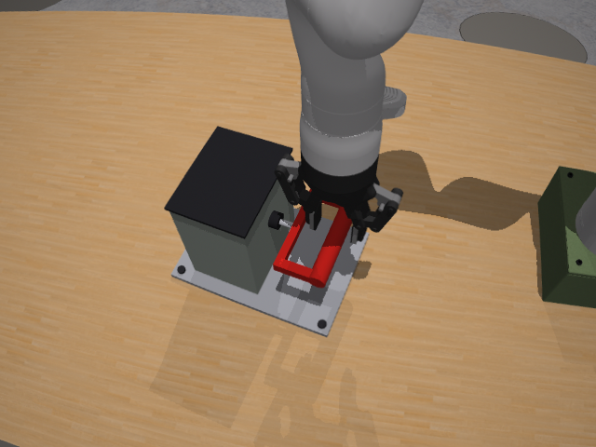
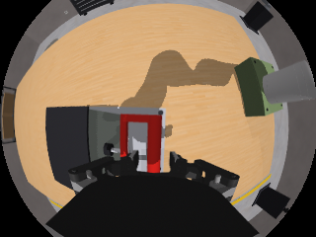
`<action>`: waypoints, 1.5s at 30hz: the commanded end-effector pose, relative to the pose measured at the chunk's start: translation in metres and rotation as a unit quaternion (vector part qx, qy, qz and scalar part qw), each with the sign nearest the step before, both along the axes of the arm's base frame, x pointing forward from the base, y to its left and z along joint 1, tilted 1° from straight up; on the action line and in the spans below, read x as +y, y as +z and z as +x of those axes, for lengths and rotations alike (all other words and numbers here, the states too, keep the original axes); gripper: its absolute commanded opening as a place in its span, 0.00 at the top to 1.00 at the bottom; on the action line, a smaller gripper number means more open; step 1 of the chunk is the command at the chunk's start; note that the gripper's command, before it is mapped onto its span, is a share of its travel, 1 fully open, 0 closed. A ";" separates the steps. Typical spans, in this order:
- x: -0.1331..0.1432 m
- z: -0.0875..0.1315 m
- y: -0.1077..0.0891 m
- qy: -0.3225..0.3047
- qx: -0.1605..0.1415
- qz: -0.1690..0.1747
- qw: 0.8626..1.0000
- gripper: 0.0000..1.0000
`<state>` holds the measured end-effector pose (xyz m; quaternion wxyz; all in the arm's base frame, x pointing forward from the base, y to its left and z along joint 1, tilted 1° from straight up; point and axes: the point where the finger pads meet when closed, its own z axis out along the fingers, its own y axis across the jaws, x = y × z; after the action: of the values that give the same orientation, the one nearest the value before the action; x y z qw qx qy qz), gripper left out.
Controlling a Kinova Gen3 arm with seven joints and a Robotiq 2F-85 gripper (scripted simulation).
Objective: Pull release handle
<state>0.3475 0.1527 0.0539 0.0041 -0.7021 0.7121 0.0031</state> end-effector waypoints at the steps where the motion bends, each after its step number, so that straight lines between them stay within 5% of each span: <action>1: 0.000 0.000 0.001 0.000 -0.001 0.000 1.000 0.51; 45: 0.000 0.000 -0.005 0.000 -0.001 0.000 1.000 0.51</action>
<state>0.3485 0.1527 0.0501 0.0057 -0.7017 0.7124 0.0024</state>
